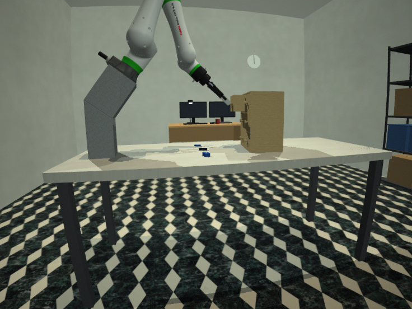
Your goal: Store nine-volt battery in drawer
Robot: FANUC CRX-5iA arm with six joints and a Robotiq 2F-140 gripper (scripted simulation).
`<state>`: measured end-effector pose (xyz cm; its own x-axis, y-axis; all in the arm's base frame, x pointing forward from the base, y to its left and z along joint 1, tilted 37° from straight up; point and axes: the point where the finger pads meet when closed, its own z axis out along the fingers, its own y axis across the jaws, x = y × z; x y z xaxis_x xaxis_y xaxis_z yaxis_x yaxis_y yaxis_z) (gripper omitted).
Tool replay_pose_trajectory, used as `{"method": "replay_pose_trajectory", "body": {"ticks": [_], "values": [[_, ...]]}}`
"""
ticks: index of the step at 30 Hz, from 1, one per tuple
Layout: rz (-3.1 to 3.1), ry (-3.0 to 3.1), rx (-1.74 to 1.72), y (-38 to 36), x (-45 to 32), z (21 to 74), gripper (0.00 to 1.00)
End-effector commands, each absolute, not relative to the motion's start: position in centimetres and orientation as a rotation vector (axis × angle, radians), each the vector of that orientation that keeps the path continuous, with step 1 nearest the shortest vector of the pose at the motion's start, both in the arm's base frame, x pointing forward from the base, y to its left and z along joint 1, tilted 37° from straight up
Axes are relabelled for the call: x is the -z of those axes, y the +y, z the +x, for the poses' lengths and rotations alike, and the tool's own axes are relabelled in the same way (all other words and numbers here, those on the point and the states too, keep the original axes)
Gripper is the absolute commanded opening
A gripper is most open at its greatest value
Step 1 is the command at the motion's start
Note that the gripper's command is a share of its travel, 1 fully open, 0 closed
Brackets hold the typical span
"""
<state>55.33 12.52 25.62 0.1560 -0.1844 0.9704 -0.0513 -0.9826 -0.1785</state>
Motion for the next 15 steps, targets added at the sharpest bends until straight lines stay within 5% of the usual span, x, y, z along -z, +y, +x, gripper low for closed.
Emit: {"method": "replay_pose_trajectory", "body": {"ticks": [1, 15], "values": [[-2.308, 0.236, 1.962, 12.7, -24.9, 54.4, 0.20], [-2.308, 0.236, 1.962, 13.2, -22.9, 51.5, 0.20]]}}
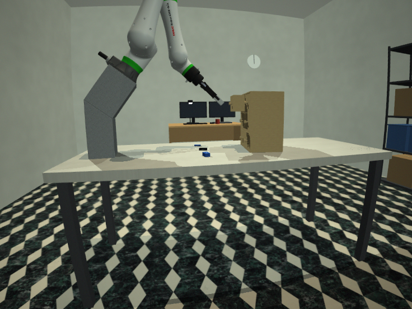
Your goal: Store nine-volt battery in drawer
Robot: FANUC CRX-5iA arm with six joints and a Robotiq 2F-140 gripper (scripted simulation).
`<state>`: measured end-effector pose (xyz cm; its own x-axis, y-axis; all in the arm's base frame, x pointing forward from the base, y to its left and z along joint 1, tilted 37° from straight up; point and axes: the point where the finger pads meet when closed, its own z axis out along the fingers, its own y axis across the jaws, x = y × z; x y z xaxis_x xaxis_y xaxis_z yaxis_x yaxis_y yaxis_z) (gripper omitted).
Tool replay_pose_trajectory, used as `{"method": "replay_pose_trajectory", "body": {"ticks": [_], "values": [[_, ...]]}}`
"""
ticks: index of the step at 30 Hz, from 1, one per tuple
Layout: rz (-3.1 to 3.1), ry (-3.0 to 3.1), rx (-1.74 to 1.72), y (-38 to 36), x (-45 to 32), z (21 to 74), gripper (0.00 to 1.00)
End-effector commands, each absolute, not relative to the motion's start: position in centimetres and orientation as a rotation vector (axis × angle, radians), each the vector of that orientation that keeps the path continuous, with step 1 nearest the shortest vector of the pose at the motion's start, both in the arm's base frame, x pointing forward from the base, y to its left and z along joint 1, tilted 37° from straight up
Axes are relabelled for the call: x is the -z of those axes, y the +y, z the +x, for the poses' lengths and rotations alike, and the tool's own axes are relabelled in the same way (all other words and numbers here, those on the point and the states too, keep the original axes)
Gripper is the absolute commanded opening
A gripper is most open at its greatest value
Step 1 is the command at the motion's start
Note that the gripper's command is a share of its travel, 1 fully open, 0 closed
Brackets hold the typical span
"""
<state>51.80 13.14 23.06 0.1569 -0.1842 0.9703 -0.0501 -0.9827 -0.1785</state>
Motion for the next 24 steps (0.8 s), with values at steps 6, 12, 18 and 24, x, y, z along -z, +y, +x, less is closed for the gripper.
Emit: {"method": "replay_pose_trajectory", "body": {"ticks": [6, 12, 18, 24], "values": [[-2.308, 0.236, 1.962, 13.2, -23.0, 50.9, 0.20], [-2.308, 0.236, 1.962, 13.3, -23.3, 49.5, 0.20], [-2.308, 0.236, 1.962, 13.3, -23.4, 48.7, 0.20], [-2.314, 0.237, 1.956, 13.2, -23.4, 48.7, 0.20]]}}
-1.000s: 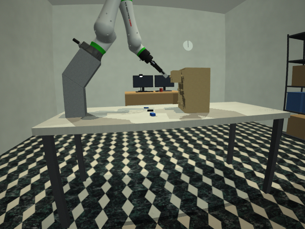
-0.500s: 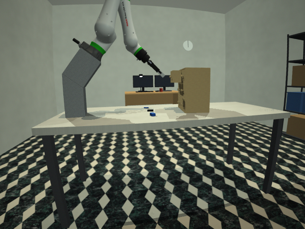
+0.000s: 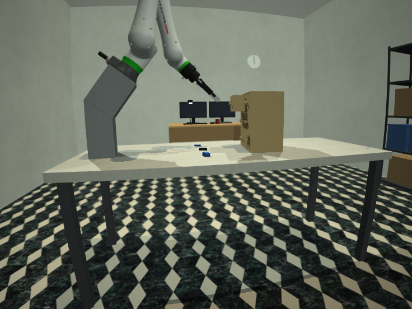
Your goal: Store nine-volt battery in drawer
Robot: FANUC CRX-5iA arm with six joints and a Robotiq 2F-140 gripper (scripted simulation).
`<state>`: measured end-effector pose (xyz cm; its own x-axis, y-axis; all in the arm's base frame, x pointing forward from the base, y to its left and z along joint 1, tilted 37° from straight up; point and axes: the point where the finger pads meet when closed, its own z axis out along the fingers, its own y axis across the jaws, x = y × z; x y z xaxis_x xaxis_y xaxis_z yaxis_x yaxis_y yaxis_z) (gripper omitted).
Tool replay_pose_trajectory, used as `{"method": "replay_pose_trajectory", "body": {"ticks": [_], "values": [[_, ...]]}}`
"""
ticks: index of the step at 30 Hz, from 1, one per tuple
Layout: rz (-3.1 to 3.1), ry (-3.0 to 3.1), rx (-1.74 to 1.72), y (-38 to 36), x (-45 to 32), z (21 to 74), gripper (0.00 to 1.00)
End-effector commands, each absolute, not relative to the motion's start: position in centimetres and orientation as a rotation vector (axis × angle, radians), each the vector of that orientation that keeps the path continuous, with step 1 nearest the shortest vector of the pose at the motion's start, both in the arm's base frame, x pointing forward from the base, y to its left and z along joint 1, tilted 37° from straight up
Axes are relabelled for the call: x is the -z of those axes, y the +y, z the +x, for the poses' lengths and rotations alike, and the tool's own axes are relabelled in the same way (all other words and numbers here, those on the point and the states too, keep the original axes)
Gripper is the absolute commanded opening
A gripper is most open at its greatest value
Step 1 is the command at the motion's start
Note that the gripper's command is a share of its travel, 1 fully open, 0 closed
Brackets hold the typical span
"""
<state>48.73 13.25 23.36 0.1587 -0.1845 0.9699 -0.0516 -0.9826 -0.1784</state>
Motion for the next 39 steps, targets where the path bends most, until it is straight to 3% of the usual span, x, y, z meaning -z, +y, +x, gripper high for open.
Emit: {"method": "replay_pose_trajectory", "body": {"ticks": [1, 13, 39], "values": [[-2.321, 0.238, 1.948, 13.2, -23.4, 48.6, 0.20], [-2.615, 0.202, 1.479, 13.3, -24.3, 41.9, 0.20], [-2.836, 0.157, 0.916, 13.8, -25.5, 34.6, 0.20]]}}
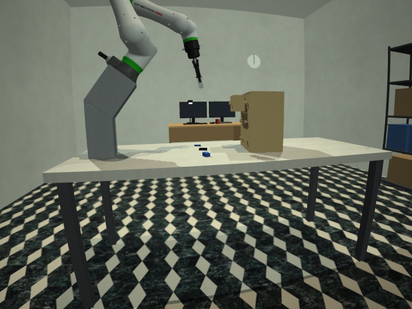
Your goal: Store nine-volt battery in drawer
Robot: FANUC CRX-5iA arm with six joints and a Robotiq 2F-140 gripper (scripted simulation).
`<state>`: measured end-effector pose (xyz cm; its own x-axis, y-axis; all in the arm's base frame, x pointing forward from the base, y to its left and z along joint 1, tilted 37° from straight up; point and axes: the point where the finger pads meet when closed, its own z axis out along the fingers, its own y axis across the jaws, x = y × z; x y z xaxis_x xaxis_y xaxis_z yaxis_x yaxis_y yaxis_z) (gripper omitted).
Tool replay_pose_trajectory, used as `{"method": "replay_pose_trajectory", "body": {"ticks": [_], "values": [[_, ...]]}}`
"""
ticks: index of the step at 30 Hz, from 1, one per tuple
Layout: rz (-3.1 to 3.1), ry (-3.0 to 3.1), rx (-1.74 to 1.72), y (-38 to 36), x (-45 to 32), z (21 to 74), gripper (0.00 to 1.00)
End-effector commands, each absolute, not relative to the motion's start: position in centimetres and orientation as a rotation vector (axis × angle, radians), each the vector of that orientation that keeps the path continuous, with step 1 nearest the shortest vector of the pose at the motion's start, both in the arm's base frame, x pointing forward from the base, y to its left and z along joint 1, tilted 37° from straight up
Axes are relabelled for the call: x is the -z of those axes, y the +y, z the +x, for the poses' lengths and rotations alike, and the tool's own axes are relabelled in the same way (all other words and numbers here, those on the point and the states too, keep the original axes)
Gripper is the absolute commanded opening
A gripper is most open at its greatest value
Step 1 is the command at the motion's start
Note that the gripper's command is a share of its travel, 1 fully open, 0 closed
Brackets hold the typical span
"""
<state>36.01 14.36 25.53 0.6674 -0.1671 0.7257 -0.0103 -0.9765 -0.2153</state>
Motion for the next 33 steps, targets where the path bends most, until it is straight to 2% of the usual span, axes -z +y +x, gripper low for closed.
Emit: {"method": "replay_pose_trajectory", "body": {"ticks": [1, 33], "values": [[-2.836, 0.157, 0.916, 13.8, -25.5, 34.6, 0.20], [-2.863, 0.034, 0.932, 12.8, -24.3, 35.5, 0.20]]}}
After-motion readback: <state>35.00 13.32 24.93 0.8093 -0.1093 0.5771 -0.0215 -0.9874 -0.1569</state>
